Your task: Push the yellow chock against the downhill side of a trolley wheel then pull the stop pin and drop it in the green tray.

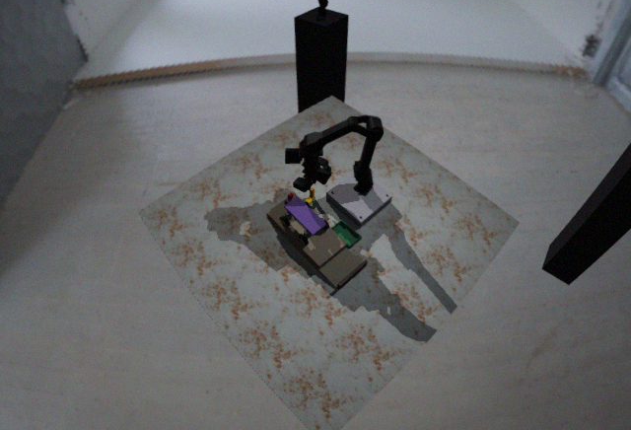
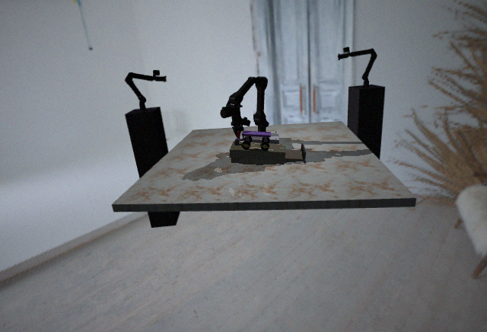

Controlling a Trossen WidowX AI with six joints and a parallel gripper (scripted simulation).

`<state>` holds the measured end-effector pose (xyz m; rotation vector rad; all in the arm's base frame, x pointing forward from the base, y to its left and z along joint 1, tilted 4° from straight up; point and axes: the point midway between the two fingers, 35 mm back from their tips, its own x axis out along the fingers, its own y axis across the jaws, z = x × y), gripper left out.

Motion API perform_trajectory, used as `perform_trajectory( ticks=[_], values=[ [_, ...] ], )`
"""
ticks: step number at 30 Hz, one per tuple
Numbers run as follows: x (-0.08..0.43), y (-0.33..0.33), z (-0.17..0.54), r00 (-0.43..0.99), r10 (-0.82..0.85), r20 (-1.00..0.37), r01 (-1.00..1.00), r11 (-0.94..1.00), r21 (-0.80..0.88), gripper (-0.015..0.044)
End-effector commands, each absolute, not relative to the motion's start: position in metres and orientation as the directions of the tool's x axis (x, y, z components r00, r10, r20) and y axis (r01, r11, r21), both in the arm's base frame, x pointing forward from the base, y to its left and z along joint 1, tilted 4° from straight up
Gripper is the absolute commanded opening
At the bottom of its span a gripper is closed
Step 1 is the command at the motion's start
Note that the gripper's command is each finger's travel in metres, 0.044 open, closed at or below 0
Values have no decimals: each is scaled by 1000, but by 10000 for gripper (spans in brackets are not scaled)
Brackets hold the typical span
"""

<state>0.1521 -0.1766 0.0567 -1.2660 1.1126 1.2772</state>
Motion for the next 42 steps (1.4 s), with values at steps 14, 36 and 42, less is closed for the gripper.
perform_trajectory(
  ticks=[14, 36, 42],
  values=[
    [153, -173, 29, 28, 48, -998, -995, -95, -32, 190],
    [153, -172, 5, 27, 48, -998, -995, -95, -32, 190],
    [153, -173, 6, 25, 41, -999, -995, -99, -29, 164]
  ],
)
